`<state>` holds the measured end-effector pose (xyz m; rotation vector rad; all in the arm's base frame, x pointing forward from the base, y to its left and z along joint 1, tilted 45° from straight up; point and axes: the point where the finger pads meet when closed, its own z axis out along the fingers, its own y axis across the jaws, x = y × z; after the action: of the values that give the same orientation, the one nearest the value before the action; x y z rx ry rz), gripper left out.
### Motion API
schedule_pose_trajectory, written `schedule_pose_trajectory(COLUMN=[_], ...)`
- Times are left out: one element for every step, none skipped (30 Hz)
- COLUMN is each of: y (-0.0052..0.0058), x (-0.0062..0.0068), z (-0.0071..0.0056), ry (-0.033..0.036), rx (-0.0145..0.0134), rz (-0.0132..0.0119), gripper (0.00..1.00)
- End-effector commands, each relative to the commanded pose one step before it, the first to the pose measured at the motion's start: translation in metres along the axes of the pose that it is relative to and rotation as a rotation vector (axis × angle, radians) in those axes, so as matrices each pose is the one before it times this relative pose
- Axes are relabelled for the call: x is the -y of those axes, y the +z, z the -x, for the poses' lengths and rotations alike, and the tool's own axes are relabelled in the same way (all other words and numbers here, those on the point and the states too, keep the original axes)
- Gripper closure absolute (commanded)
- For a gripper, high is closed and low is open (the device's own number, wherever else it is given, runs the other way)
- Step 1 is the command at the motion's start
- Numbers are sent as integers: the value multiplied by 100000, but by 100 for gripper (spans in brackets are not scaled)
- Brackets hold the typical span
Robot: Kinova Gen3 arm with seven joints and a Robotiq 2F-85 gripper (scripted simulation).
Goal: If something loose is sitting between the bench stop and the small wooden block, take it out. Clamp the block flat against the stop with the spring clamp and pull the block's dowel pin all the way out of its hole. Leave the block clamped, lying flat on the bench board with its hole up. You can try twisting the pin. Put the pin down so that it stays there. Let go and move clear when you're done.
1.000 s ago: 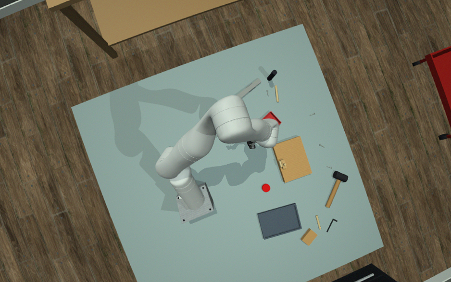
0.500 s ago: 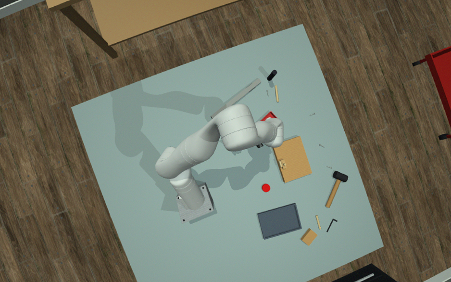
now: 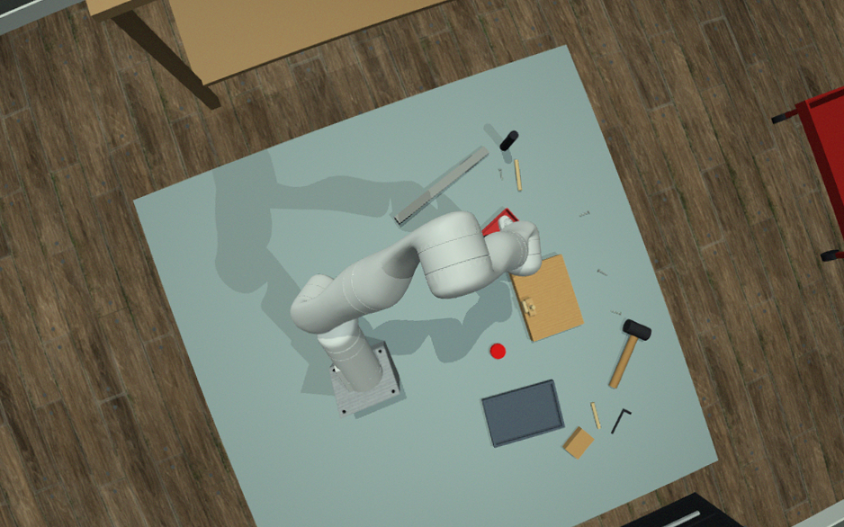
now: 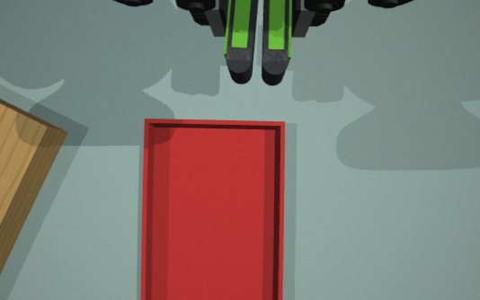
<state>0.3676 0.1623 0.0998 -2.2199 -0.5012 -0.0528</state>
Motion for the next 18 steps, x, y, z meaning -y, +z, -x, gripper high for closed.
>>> schedule_pose_trajectory(y=[-163, 0, 0, -29, -29, -29, -29, -30, -30, -30, -30, -30, -29, -29, -29, -29, -29, -29], x=[-492, 0, 0, -151, -156, -160, -164, -167, -171, -174, -177, -180, -183, -185, -187, -189, -191, -192], z=[-271, 0, 0, -97, -94, -90, -86, -82, -77, -73, -69, -64, -59, -55, -50, -45, -40, -35], ry=[-7424, 0, 0, -2286, -2271, -2256, -2240, -2223, -2206, -2188, -2169, -2150, -2130, -2110, -2090, -2068, -2047, -2024], rx=[-38, 0, 0, -46, -47, -48, -48, -48, -47, -46, -45, -44, -42, -40, -38, -36, -33, -31], rz=[-928, 0, 0, 109, 116, 122, 128, 134, 140, 146, 152, 157, 163, 168, 173, 177, 182, 186], gripper=[68, 68, 68, 68, 68, 68, 68, 68, 68, 68, 68, 68, 68, 68, 68, 68, 68, 68])
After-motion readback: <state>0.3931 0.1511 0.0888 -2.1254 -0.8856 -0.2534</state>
